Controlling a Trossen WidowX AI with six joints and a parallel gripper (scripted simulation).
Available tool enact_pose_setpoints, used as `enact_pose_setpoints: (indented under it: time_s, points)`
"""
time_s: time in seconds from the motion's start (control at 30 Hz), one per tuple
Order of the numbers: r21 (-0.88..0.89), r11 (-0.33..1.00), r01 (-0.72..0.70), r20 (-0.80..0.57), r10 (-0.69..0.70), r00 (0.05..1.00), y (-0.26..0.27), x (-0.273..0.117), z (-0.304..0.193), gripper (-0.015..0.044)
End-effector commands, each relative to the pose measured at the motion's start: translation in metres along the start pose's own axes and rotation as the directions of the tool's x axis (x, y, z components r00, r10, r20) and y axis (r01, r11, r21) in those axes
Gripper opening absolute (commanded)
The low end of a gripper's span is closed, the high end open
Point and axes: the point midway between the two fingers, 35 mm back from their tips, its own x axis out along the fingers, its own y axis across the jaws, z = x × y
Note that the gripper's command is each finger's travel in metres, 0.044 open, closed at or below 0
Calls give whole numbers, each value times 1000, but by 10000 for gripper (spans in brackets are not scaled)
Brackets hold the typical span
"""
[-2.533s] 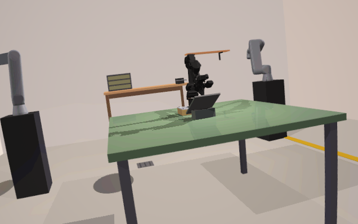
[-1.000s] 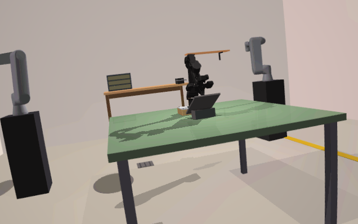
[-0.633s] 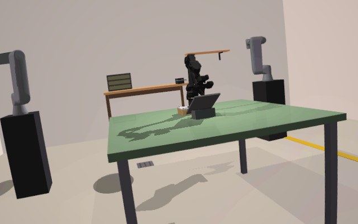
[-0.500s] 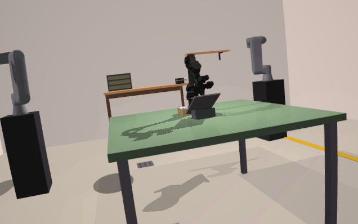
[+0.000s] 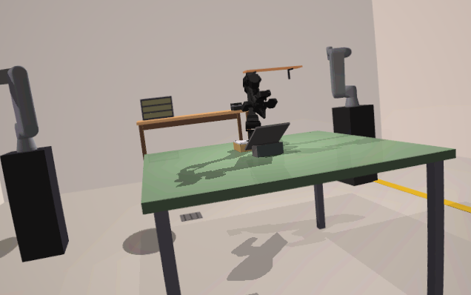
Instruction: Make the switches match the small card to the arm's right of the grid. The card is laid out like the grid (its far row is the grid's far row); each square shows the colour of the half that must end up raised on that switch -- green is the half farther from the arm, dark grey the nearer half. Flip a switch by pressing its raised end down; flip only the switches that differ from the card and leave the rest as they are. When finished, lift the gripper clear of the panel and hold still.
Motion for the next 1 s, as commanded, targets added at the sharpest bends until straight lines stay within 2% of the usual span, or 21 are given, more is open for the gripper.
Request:
enact_pose_setpoints:
  time_s: [0.0, 0.17, 0.33, 0.97]
  points:
    - [4, 1000, -1, -5, 1, 1000, 14, -2, -29, 0]
    - [4, 1000, -1, -7, 1, 1000, 15, 0, -30, 0]
    - [4, 1000, -2, -30, 2, 1000, 15, 33, -30, 0]
    - [4, 1000, -2, -29, 2, 1000, 15, 53, -30, 0]
